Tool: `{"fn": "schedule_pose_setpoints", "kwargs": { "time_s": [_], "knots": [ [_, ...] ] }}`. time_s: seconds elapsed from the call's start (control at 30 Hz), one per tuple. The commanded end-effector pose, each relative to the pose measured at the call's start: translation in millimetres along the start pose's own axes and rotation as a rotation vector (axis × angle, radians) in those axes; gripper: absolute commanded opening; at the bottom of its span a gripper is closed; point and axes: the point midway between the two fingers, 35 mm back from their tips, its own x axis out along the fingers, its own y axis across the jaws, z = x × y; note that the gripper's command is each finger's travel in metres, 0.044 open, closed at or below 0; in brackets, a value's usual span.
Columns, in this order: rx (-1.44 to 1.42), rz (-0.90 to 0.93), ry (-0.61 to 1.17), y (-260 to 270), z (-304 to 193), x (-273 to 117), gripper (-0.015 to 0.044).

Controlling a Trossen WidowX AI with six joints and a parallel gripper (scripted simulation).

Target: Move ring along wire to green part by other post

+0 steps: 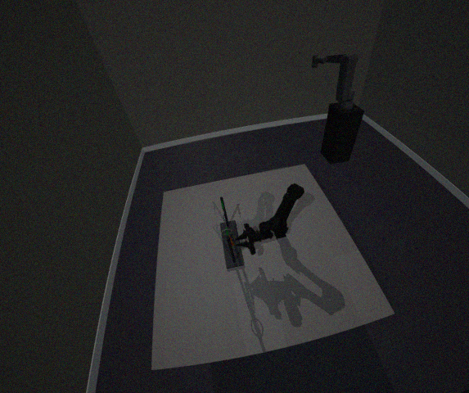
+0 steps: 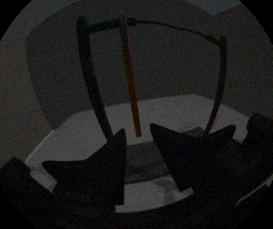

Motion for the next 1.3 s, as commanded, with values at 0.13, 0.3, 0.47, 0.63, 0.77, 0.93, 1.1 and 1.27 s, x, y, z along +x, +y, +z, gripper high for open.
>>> {"fn": "schedule_pose_setpoints", "kwargs": {
  "time_s": [0.13, 0.3, 0.47, 0.63, 0.77, 0.93, 1.1, 1.27],
  "knots": [
    [0.003, -0.004, 0.006, -1, -3, -1, 0.016],
    [0.003, -0.004, 0.006, -1, -3, -1, 0.016],
    [0.0, 0.0, 0.001, 0, 0, -4, 0.0212],
    [0.0, 0.0, 0.004, 0, 0, -32, 0.0344],
    [-0.001, 0.0, 0.003, -3, -2, -45, 0.044],
    [-0.001, 0.0, 0.003, -3, -2, -45, 0.044],
    [-0.001, 0.0, 0.003, -3, -2, -45, 0.044],
    [-0.001, 0.0, 0.003, -3, -2, -45, 0.044]
  ]
}}
